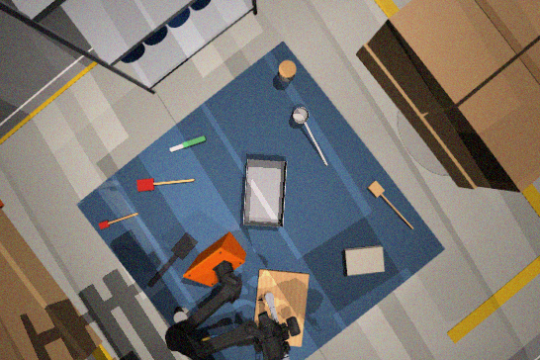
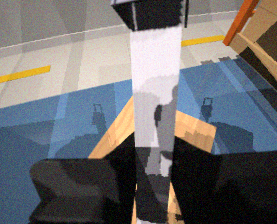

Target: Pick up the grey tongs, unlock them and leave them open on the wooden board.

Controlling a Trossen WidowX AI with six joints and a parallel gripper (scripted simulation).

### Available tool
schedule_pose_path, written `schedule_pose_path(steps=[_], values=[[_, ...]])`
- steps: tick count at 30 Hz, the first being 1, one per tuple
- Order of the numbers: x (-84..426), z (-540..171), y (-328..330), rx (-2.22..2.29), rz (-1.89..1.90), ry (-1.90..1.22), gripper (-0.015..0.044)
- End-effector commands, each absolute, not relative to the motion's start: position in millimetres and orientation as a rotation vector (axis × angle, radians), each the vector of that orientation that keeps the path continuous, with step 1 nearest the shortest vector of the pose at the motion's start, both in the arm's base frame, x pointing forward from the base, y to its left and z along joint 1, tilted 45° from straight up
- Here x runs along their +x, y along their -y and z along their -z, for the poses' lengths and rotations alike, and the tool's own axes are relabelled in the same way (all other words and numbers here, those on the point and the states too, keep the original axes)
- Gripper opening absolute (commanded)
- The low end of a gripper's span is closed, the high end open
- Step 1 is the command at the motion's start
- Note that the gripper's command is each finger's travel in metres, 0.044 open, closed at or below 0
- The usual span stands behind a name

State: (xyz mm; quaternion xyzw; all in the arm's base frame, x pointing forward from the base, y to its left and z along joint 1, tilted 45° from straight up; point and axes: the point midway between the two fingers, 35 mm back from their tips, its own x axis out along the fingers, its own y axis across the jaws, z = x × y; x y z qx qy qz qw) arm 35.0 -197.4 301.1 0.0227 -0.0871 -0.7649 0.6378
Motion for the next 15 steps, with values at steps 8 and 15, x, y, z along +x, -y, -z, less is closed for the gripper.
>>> schedule_pose_path(steps=[8, 15], values=[[34.3, -301.8, 197.1, 0.050, 1.750, 0.201, -0.0150], [34.7, -302.2, 197.7, 0.050, 1.748, 0.197, -0.0150]])
